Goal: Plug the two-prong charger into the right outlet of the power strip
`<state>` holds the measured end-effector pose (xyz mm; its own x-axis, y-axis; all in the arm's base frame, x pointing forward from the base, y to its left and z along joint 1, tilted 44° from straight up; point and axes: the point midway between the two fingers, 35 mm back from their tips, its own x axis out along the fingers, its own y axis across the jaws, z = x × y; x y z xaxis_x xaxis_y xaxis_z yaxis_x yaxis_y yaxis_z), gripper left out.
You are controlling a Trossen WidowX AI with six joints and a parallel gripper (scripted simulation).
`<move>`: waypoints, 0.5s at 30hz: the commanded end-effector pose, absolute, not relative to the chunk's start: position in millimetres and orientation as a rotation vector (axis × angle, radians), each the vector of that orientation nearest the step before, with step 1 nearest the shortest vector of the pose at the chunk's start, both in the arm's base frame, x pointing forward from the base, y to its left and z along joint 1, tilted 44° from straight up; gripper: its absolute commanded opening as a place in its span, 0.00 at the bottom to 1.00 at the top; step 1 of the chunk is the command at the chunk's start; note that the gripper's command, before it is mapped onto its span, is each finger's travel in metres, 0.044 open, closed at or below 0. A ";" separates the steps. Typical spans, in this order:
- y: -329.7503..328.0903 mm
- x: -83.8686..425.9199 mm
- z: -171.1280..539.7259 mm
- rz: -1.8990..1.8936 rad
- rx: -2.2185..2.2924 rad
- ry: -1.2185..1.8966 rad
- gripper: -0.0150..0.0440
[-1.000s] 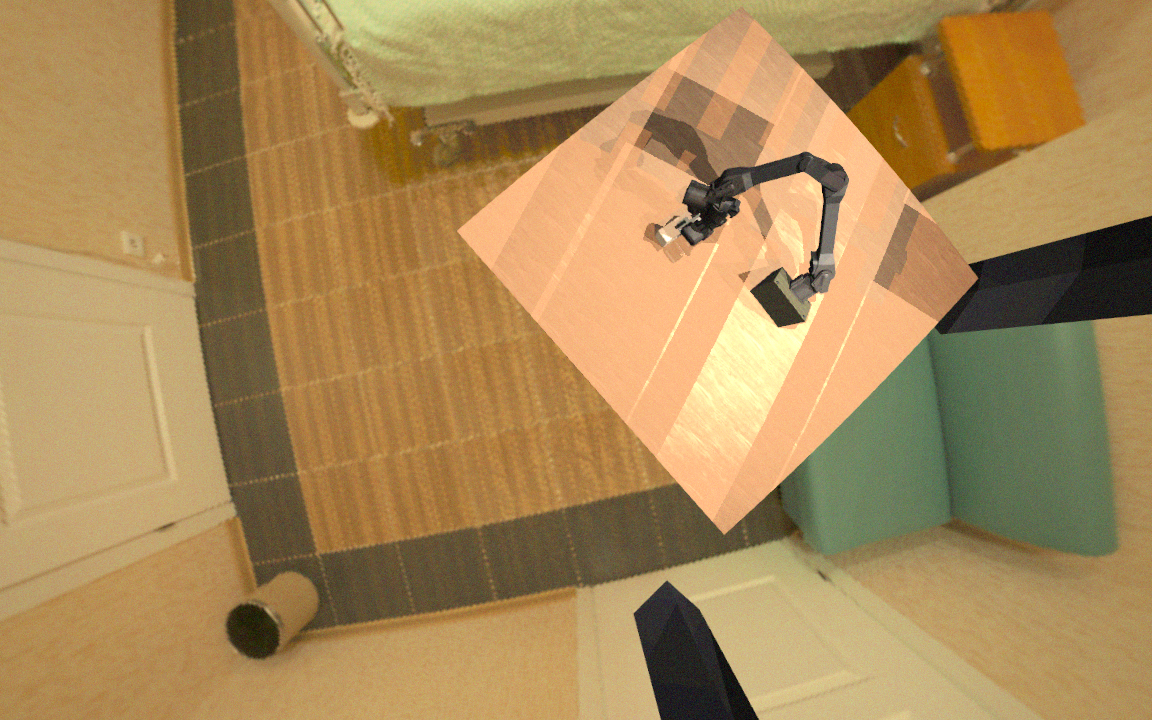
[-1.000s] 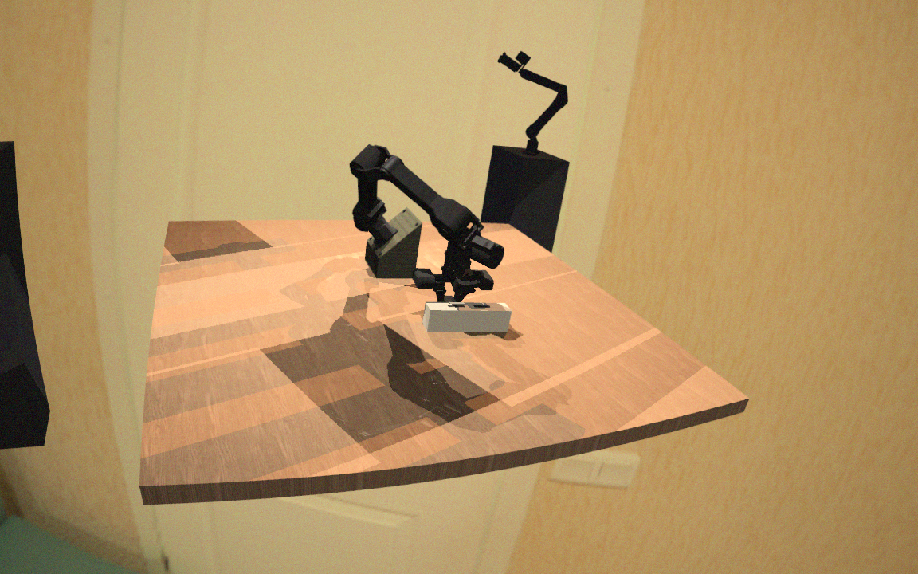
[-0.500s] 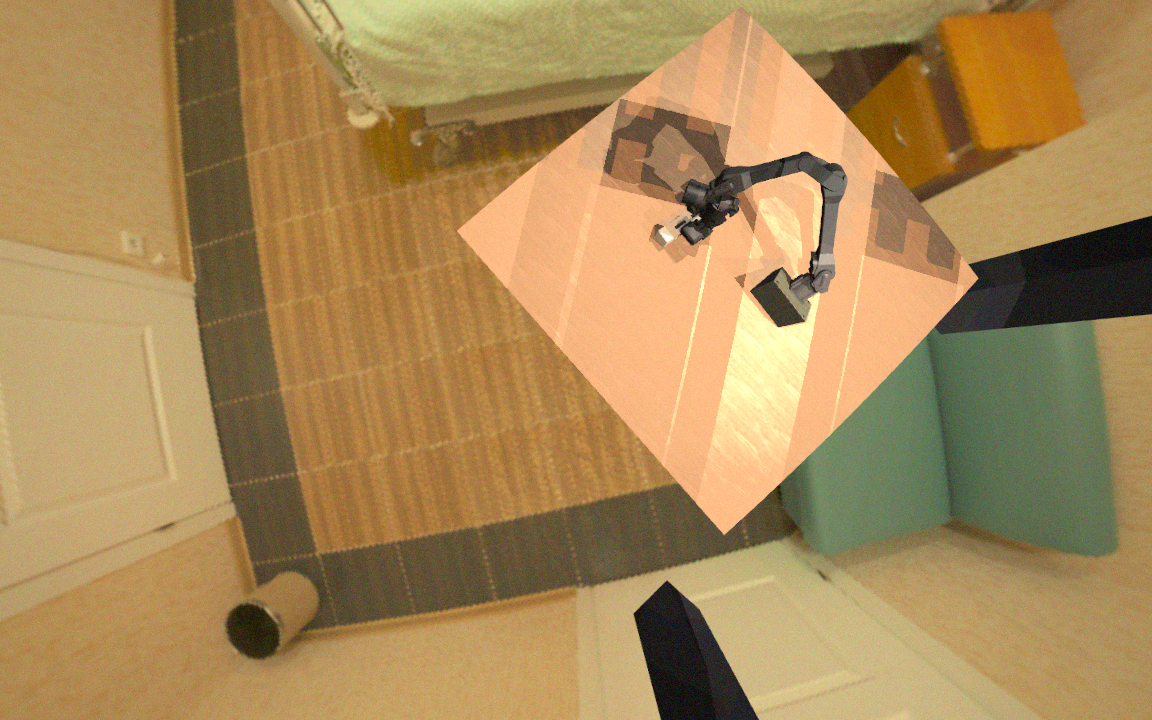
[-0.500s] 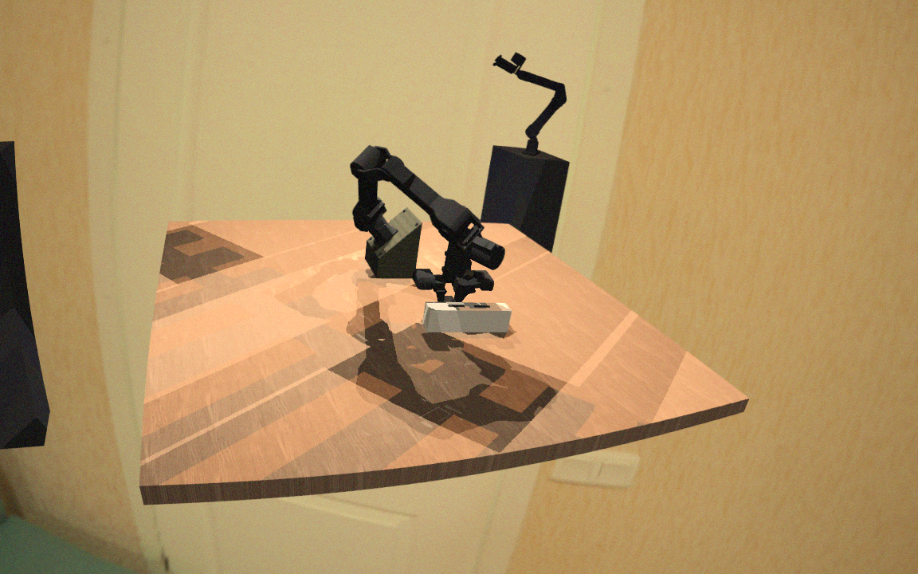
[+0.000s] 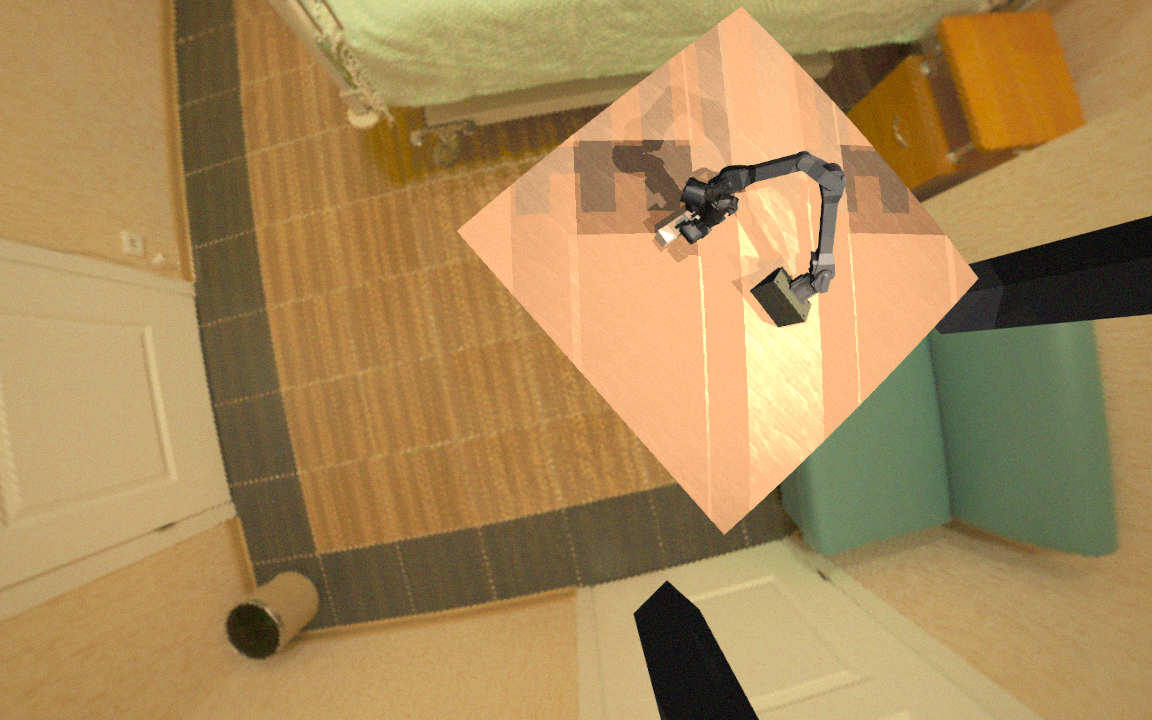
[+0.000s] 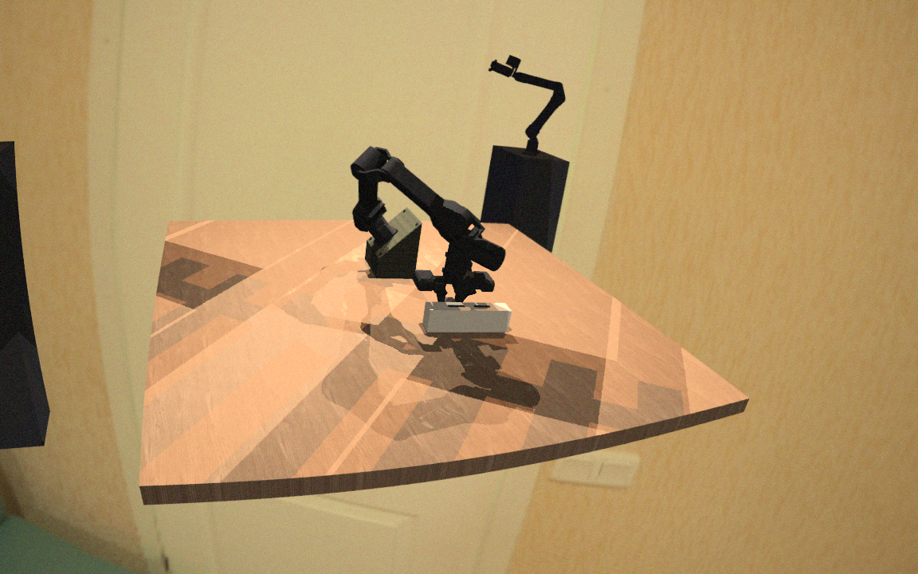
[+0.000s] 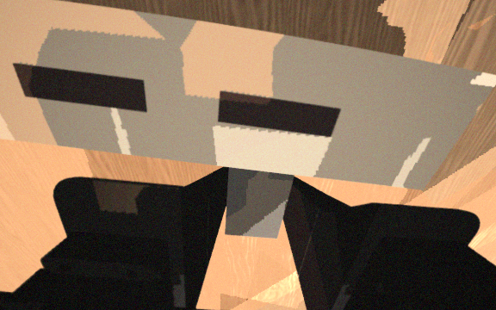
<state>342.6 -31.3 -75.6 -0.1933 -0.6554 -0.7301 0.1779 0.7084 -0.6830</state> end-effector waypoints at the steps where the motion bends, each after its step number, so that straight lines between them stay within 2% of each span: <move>1: -36.8 355.2 -75.6 -0.797 -0.377 1.562 0.25; 15: -36.3 353.6 -75.5 -0.797 -0.377 1.562 0.25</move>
